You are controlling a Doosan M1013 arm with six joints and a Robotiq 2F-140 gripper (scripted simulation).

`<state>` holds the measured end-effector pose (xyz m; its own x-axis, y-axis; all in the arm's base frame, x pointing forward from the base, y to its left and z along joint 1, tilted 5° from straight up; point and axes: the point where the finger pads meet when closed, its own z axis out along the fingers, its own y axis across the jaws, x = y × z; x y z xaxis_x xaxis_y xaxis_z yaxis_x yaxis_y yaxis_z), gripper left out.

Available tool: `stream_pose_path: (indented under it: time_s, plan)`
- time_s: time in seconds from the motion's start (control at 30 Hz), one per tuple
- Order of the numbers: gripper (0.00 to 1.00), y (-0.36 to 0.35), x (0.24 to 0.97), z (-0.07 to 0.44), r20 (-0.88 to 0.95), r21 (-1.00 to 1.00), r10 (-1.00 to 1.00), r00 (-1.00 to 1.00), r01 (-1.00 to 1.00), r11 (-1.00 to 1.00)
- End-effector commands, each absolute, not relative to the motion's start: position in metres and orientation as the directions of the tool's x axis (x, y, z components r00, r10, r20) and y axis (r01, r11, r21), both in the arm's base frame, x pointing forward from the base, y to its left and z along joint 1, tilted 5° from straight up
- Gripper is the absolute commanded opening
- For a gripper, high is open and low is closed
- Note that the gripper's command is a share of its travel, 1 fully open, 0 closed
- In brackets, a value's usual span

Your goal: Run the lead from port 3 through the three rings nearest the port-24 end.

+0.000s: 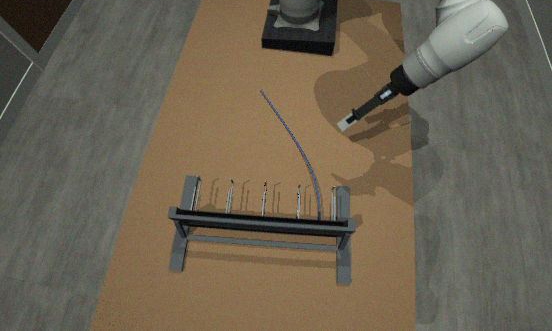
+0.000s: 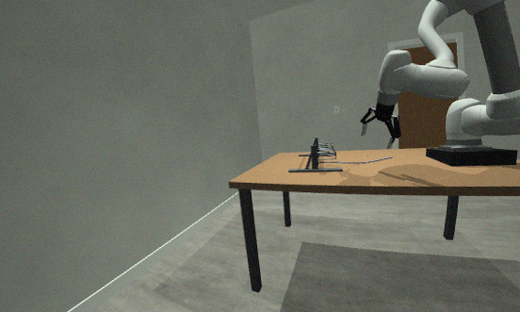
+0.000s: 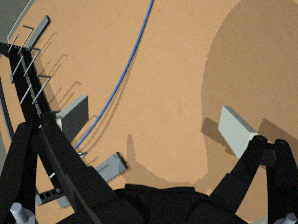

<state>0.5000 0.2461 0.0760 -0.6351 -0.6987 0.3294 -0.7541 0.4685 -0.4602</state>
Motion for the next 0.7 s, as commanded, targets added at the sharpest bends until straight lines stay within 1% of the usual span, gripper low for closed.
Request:
stream_pose_path:
  time_s: [0.0,0.67]
  plan:
    - [1.0,0.2461,0.4999,0.0761,0.329,-0.46,-0.699,-0.635,-0.754,0.469]
    - [1.0,0.2376,0.5011,0.0767,0.338,-0.438,-0.705,-0.623,-0.767,0.468]
